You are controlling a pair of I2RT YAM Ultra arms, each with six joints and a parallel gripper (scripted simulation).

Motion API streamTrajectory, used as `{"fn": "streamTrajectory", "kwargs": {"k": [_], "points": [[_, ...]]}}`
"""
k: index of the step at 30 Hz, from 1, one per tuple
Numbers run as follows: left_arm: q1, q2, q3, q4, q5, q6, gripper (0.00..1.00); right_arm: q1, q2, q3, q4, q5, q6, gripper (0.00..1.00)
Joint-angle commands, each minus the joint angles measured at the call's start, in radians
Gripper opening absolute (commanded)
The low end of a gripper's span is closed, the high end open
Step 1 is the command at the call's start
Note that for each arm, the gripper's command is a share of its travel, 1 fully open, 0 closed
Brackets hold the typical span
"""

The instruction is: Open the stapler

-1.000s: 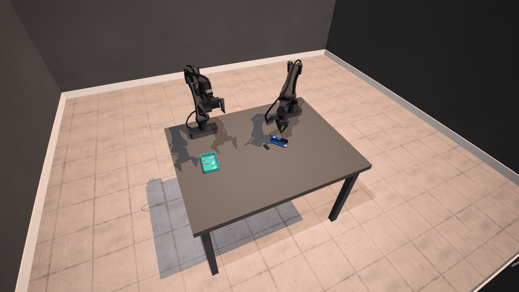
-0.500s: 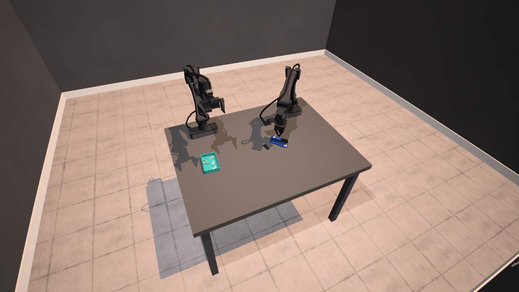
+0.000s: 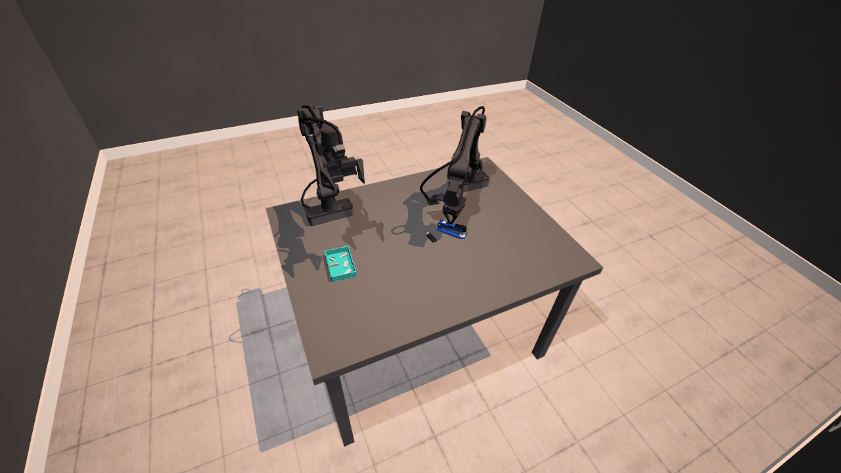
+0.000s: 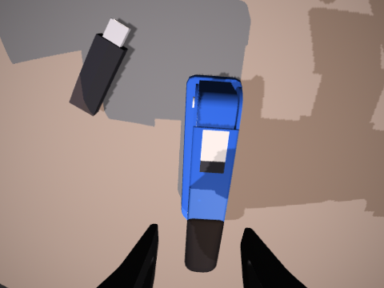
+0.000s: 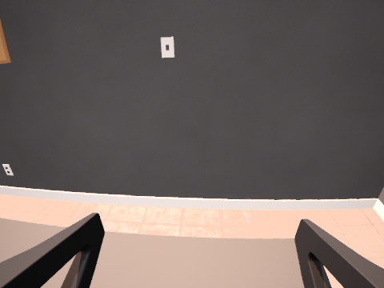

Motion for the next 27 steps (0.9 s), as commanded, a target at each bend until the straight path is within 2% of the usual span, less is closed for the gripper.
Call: {"fn": "streamTrajectory", "kwargs": {"k": [1,27], "points": [[0.018,-0.006,-0.024,-0.003,0.004,0.019,0.46,0.004,-0.018,0.027,-0.008,0.002,-0.005,1.0],[0.023,0.051,-0.116,0.149,0.004,0.02,0.46,0.004,-0.018,0.027,-0.008,0.002,-0.005,1.0]]}}
